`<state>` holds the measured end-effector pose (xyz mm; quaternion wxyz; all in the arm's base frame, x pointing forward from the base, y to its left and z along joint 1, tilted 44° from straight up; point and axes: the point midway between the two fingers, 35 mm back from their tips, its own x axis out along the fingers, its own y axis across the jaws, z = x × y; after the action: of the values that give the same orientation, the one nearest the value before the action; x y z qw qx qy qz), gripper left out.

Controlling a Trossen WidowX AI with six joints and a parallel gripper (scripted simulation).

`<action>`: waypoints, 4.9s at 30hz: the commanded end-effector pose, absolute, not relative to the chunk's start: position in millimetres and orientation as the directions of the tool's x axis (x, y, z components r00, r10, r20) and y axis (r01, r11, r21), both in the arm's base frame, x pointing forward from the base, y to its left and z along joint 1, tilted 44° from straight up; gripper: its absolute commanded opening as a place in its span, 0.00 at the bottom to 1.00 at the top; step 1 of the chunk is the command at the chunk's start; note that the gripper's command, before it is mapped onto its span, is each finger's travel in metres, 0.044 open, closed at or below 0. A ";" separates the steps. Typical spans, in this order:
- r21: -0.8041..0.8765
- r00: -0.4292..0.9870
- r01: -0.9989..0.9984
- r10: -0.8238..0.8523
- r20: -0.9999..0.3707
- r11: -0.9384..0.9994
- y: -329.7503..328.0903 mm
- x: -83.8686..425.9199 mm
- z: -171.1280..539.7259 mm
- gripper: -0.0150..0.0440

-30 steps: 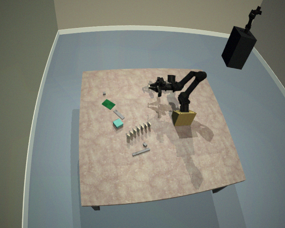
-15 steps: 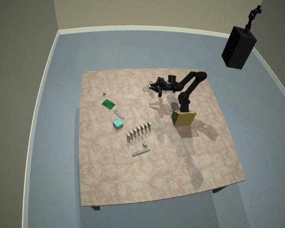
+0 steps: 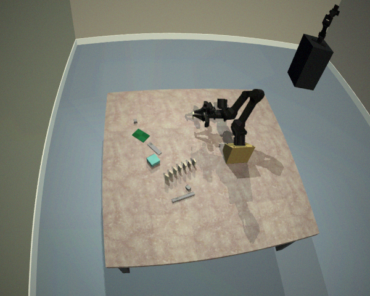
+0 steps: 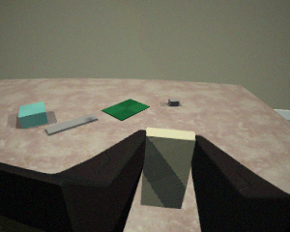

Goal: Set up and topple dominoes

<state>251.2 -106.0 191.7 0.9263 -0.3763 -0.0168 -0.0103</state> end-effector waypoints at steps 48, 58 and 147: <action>-0.722 1.000 0.007 -0.002 0.008 0.692 -165.3 265.6 128.4 0.44; -0.727 1.000 0.006 -0.003 0.006 0.687 -170.1 264.5 119.3 0.44; -0.691 0.125 -0.004 -0.685 -0.718 0.723 -109.8 280.6 185.8 1.00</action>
<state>281.8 -109.2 181.8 0.7056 -0.2721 0.6097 -0.2376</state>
